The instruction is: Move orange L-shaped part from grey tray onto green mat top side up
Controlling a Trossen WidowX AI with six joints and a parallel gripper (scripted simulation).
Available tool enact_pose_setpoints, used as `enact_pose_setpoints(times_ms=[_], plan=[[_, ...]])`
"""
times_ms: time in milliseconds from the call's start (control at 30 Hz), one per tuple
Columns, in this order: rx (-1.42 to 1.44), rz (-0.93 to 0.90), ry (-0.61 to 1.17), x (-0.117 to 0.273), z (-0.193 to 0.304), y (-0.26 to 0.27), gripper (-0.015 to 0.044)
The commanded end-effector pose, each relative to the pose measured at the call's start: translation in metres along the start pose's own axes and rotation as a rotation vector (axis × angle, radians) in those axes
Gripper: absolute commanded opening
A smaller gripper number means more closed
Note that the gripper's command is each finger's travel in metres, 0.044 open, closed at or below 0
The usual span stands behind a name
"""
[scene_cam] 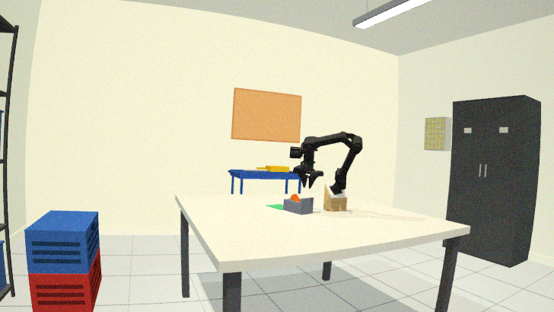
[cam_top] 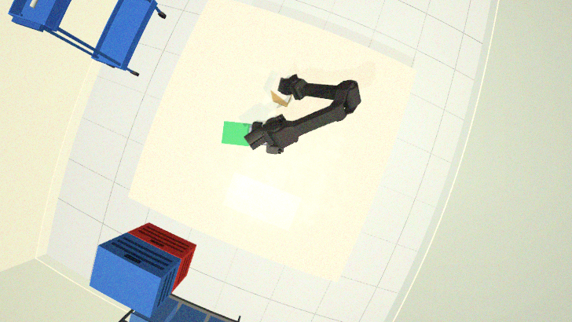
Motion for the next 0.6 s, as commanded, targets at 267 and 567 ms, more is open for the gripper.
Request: enact_pose_setpoints(times_ms=[267,567], plan=[[-0.861,0.006,0.001,0.004,-0.002,-0.043,0.028],[-1.555,0.008,0.0,0.004,0.002,-0.079,0.028]])
Point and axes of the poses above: the point midway between the two fingers, 35 mm back from their tips, its own x axis back along the fingers, its own y axis across the jaws, z = x × y, the point moved 6 cm from there along x, back along the fingers, and after that the axes turned 10 degrees about x, right-handed, at the moved point
